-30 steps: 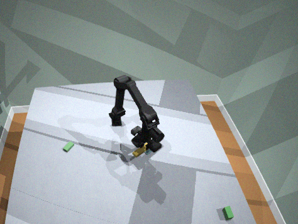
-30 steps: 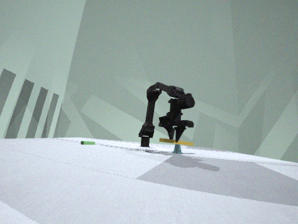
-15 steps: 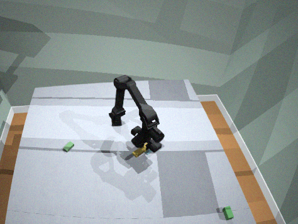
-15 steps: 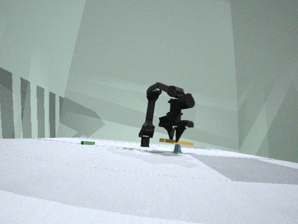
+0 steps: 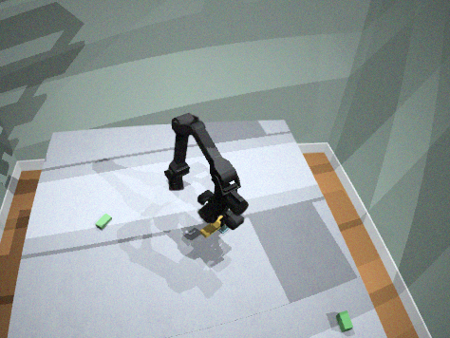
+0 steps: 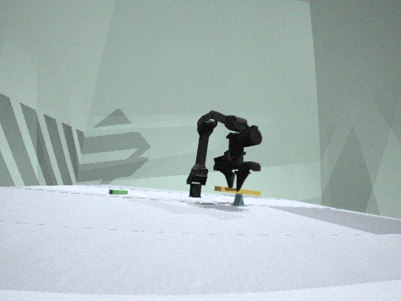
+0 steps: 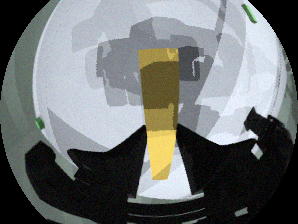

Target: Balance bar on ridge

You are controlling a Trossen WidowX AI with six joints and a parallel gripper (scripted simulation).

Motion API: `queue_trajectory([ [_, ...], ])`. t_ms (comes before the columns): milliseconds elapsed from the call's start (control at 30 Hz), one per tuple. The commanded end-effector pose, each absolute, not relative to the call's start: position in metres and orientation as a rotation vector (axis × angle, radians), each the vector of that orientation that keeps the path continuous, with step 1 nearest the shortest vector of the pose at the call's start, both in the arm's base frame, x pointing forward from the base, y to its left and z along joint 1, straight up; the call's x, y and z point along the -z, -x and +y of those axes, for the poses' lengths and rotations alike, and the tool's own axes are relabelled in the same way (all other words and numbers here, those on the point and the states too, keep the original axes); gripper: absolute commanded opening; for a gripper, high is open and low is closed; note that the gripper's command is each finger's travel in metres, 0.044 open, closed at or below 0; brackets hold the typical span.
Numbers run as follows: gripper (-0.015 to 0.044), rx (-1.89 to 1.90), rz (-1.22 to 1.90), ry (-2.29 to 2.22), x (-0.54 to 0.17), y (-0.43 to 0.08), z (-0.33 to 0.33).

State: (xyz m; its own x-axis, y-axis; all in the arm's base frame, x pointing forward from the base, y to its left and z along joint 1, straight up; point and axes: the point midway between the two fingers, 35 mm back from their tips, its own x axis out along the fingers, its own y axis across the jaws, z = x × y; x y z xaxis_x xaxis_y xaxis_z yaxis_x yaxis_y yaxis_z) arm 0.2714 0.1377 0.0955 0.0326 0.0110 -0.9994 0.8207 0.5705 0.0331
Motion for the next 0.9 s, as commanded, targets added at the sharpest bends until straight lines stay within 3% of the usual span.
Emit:
queue_trajectory([
  [0,0.0,0.729,1.417,-0.773,-0.0935,-0.271,0.1383],
  [867,0.0,0.729,1.417,-0.773,-0.0912,-0.2711,0.138],
])
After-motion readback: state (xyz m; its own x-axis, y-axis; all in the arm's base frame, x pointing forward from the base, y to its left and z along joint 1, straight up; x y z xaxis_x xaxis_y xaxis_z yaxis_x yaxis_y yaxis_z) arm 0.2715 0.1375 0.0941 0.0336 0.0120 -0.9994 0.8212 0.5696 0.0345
